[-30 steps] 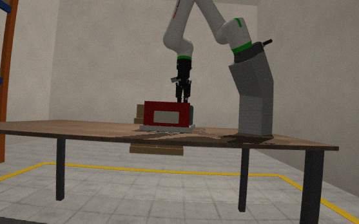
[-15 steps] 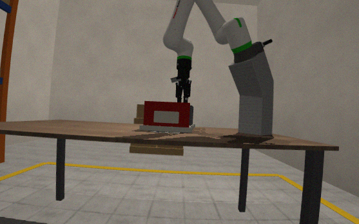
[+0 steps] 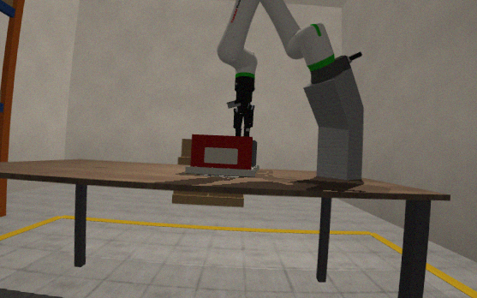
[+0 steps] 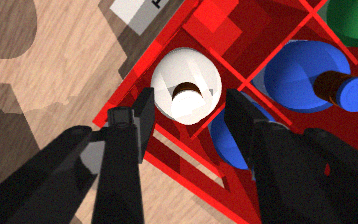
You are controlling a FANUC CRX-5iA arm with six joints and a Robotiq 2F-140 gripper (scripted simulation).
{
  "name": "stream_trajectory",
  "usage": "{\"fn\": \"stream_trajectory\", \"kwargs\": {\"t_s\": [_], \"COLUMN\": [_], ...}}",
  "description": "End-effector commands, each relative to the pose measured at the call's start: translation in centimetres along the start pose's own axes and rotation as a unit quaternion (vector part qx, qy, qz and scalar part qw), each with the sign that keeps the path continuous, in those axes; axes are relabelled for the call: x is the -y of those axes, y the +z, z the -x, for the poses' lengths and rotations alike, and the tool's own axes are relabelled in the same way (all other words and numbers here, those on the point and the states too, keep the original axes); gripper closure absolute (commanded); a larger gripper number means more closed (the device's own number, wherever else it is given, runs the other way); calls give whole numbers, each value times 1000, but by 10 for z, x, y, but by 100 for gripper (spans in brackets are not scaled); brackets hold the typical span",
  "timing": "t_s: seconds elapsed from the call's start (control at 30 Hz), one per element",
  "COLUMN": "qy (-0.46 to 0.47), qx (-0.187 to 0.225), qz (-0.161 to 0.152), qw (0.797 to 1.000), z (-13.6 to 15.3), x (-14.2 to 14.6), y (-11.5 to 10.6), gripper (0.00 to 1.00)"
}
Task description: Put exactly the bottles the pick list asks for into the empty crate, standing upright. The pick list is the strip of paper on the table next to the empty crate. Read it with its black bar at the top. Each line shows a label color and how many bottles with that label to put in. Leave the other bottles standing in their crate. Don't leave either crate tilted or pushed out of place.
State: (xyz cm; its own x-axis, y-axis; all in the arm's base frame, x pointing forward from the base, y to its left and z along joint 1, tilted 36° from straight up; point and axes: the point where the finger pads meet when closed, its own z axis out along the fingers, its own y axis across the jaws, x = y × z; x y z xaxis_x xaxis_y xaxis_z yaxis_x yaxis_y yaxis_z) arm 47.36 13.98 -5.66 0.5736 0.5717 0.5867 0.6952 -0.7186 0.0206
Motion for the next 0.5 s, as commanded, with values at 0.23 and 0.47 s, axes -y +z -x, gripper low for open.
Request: {"fn": "stream_trajectory", "kwargs": {"t_s": [0.23, 0.47], "qy": [0, 0], "qx": [0, 0], "qz": [0, 0], "qw": [1000, 1000], "z": [0, 0], "x": [0, 0], "y": [-22, -41], "gripper": [56, 56]}}
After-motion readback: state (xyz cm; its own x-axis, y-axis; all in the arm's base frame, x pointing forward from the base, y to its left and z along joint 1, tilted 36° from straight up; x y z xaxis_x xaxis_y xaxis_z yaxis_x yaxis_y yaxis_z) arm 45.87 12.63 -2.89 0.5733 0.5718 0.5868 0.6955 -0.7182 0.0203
